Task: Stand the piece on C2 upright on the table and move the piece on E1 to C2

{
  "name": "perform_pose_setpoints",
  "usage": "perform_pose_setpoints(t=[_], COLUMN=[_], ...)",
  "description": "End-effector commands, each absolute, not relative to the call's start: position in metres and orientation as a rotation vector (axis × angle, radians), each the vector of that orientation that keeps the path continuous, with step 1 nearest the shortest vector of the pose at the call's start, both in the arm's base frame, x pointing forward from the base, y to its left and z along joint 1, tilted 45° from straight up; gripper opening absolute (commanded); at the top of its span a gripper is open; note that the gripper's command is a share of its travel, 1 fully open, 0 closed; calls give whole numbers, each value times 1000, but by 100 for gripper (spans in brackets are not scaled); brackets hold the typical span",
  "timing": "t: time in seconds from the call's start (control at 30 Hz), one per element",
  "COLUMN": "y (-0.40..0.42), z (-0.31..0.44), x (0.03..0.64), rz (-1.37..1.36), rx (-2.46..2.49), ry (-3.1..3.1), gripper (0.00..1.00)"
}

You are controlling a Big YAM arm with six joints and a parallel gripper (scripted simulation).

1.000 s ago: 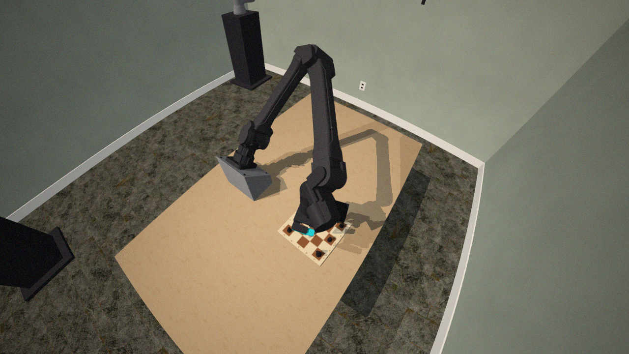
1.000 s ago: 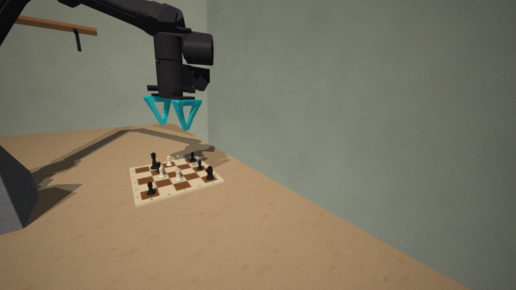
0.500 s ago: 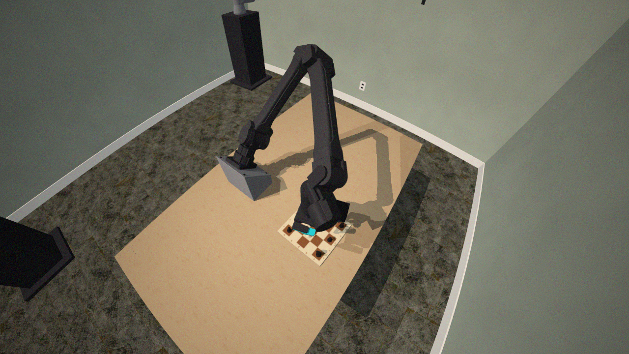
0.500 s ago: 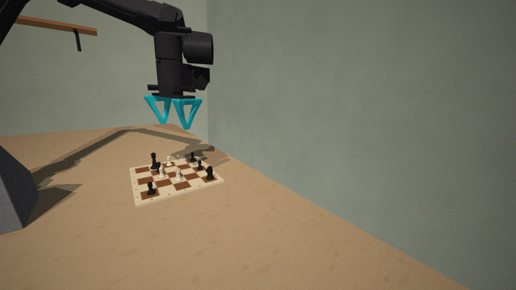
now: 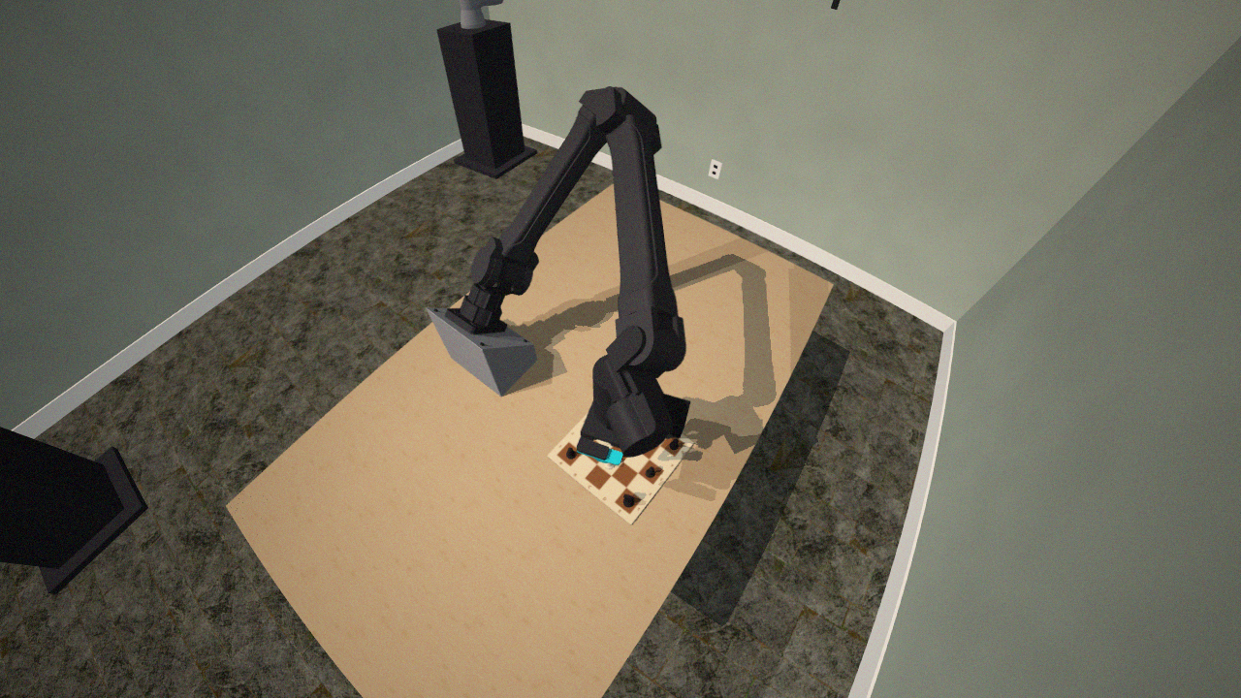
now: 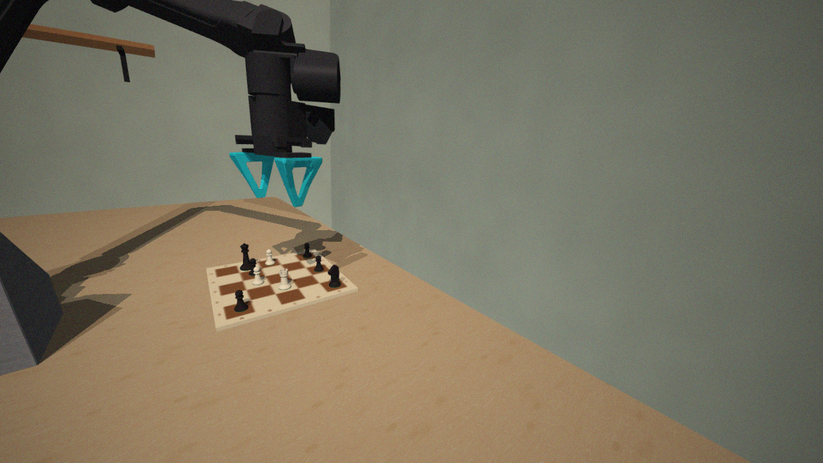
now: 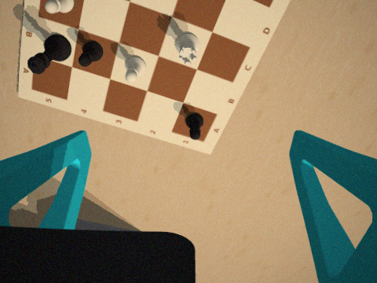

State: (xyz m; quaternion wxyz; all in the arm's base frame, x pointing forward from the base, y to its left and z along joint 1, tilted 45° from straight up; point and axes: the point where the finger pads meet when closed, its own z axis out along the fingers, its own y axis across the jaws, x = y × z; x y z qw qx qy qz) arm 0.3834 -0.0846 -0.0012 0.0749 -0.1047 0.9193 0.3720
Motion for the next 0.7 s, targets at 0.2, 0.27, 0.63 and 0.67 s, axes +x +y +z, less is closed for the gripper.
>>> perform_pose_setpoints(t=[0.2,0.27,0.63,0.67], y=[-80,-80,-76,-75], z=[-3,-3,-8,-9], x=[392,392,387,387], rz=[1116,1116,1138,1145], rx=[-329,-329,-242,-199], ry=[2761,2761,2791,2804], gripper=[100,100,100,100])
